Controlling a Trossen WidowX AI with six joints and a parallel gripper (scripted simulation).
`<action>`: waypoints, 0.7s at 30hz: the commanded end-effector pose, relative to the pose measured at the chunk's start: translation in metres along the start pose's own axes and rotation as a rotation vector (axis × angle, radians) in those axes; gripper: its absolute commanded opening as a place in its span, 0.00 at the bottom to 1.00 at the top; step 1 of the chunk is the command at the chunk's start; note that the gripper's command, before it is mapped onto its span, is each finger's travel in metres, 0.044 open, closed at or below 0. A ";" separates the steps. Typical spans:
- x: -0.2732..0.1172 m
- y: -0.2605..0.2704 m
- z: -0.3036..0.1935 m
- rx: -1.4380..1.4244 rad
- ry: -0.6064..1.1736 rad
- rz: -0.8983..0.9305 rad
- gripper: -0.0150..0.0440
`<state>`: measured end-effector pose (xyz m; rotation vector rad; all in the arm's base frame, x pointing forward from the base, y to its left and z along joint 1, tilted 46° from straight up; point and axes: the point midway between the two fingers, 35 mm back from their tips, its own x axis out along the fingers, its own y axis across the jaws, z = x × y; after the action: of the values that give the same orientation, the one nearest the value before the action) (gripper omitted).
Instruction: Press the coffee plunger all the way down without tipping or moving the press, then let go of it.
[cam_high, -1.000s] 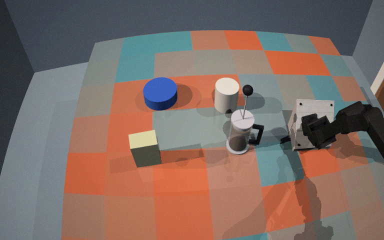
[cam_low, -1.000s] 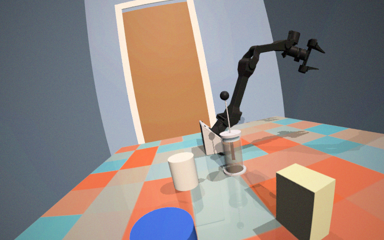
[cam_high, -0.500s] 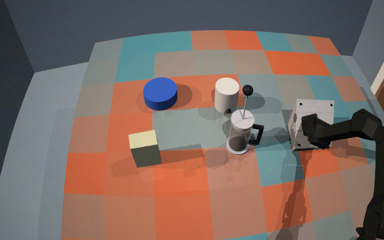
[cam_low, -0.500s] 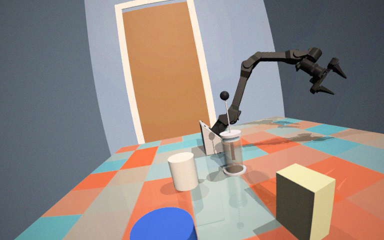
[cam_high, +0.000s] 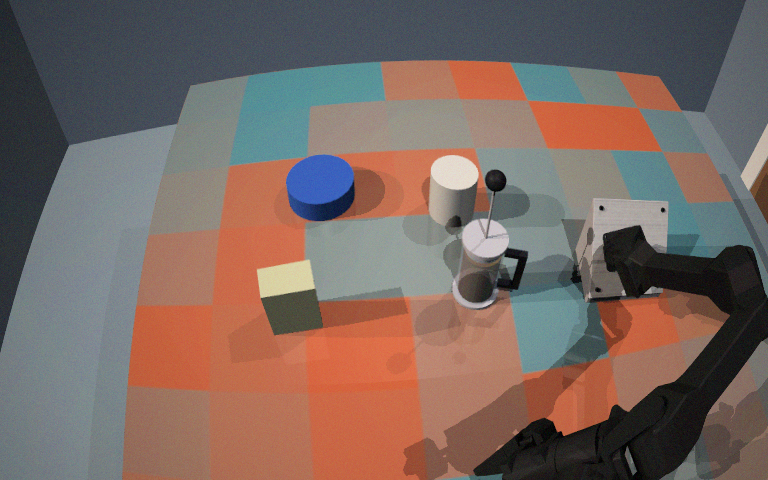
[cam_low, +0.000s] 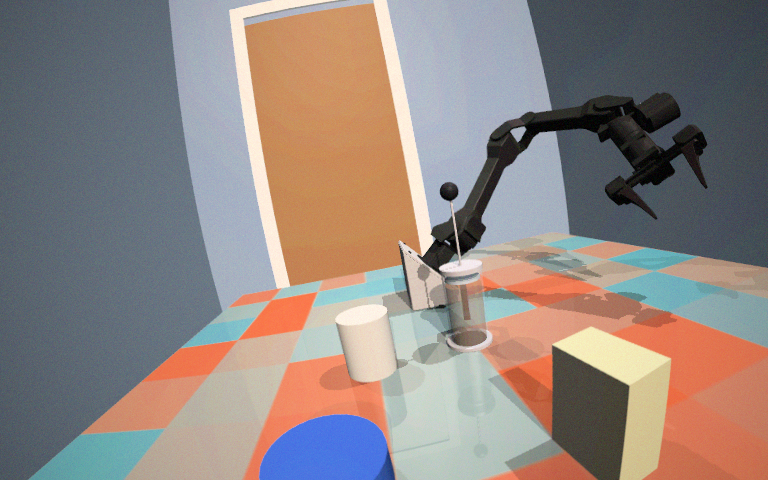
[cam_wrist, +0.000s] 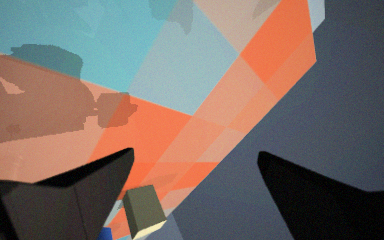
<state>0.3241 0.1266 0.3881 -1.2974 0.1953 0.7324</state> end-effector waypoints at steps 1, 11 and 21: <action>0.017 0.026 -0.067 0.172 0.090 0.131 1.00; 0.009 0.073 -0.171 0.545 0.213 0.254 1.00; -0.037 0.143 -0.263 1.174 0.175 0.278 1.00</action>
<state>0.3045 -0.0853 0.2358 -0.4687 0.8056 0.6329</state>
